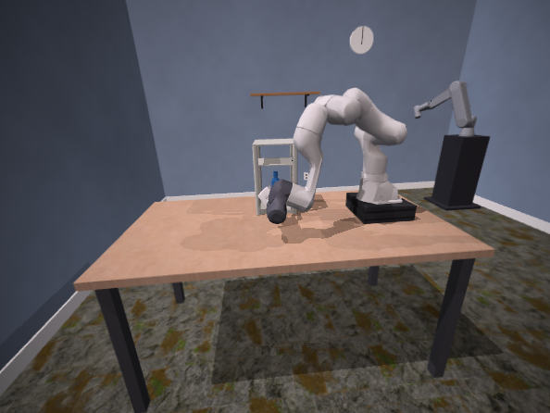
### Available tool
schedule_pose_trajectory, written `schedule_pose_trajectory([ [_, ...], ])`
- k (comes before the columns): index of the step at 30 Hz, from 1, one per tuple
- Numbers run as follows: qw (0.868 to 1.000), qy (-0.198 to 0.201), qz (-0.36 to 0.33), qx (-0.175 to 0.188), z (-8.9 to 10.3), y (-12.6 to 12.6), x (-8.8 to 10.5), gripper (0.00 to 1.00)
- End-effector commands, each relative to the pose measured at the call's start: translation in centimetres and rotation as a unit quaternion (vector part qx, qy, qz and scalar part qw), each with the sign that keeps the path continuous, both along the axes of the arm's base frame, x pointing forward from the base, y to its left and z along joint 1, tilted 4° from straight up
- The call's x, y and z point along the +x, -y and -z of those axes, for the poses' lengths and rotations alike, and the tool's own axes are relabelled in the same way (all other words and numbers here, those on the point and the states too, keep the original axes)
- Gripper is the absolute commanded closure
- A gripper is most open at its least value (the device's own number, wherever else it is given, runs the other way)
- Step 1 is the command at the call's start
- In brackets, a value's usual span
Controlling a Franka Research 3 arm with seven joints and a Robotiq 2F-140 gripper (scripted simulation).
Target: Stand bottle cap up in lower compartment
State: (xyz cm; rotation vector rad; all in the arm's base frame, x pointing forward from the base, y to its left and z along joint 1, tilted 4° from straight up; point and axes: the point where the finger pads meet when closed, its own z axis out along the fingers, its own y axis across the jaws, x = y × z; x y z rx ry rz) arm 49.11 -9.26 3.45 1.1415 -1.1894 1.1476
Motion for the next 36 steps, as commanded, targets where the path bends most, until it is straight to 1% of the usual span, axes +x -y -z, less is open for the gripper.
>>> schedule_pose_trajectory([
  [1, 1.000, -0.005, 0.003, -0.002, -0.1, -0.4, -0.2, 0.60],
  [17, 1.000, -0.005, 0.003, -0.002, 0.0, -1.7, -0.1, 0.60],
  [36, 1.000, -0.005, 0.003, -0.002, 0.0, -2.6, 0.0, 0.60],
])
